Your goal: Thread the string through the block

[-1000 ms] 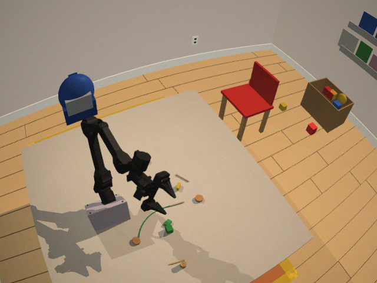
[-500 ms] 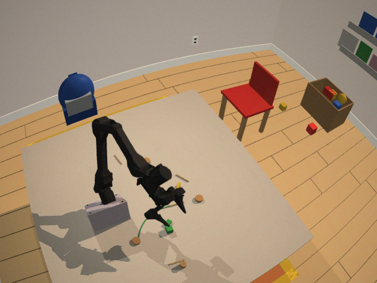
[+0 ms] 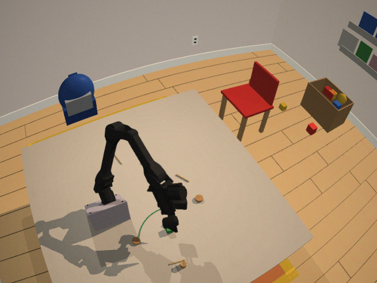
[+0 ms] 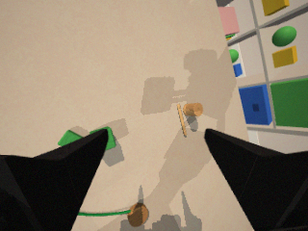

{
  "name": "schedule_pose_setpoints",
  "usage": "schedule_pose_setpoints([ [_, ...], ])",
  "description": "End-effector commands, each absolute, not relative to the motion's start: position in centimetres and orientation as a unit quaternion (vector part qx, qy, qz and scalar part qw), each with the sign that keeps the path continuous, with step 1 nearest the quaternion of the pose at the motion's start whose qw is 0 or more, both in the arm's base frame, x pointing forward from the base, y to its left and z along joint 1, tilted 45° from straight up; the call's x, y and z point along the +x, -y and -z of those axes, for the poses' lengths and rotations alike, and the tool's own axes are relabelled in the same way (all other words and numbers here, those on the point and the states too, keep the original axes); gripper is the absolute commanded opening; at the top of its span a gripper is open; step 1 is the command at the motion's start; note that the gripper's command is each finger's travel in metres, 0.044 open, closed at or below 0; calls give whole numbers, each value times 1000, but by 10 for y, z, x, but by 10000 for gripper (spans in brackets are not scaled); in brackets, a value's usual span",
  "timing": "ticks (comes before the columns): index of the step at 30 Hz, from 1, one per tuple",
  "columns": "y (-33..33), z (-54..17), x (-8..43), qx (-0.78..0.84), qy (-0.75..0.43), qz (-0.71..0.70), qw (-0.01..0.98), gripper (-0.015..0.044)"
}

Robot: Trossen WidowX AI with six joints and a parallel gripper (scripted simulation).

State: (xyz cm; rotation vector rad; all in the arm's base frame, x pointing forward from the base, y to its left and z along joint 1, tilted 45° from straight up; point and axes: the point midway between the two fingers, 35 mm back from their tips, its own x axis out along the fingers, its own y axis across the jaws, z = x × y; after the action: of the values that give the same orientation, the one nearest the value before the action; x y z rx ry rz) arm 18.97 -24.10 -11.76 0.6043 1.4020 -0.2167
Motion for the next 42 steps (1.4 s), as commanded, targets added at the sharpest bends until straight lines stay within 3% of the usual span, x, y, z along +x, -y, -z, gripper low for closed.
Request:
schedule_pose_setpoints([
  [1,203,144,203,107,-597,-281,743,440],
  [9,183,149,206,14,-494,-451,743,440],
  [33,181,149,204,13,-493,-452,743,440],
  [40,181,149,204,13,-493,-452,743,256],
  [42,181,149,204,13,-493,-452,743,242],
])
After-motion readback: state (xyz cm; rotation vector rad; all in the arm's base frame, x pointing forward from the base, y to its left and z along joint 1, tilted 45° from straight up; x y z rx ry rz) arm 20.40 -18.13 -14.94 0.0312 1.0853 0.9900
